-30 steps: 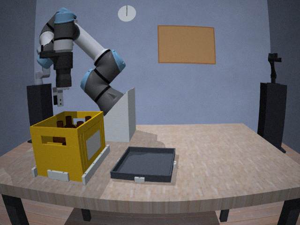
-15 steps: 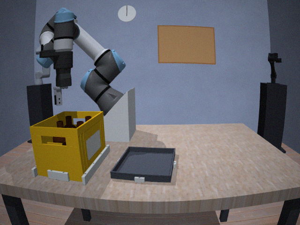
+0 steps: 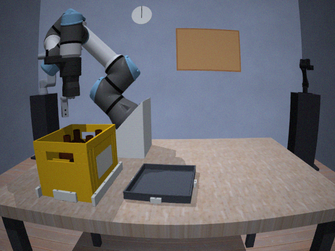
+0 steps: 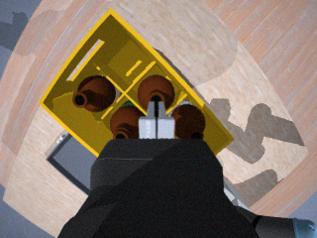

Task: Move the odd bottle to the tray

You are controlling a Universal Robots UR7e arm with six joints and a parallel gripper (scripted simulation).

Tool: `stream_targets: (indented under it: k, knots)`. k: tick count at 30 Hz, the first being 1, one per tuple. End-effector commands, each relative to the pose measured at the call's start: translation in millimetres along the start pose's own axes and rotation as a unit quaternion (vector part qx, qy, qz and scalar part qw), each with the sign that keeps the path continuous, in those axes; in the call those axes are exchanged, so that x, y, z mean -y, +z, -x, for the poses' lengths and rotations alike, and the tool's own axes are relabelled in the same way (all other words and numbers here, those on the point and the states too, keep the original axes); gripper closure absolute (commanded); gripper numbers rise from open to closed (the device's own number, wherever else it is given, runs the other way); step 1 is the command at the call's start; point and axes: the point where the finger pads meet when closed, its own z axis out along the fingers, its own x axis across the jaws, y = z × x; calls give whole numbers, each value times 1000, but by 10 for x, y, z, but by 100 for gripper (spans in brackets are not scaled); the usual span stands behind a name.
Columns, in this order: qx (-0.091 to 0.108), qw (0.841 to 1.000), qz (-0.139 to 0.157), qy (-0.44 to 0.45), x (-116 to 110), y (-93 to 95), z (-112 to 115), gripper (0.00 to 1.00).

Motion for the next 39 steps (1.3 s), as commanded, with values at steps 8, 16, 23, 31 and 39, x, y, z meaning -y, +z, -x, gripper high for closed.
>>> stream_targets:
  k: [8,16,23,31,39]
  knots:
    - [0,1000,0,0,2,-3,1,100]
    - [1,1000,0,0,-537,-4,518,100]
    - [0,1000,0,0,-625,-2,586,100]
    - [0,1000,0,0,-625,-2,586,0]
    - [0,1000,0,0,-625,-2,586,0]
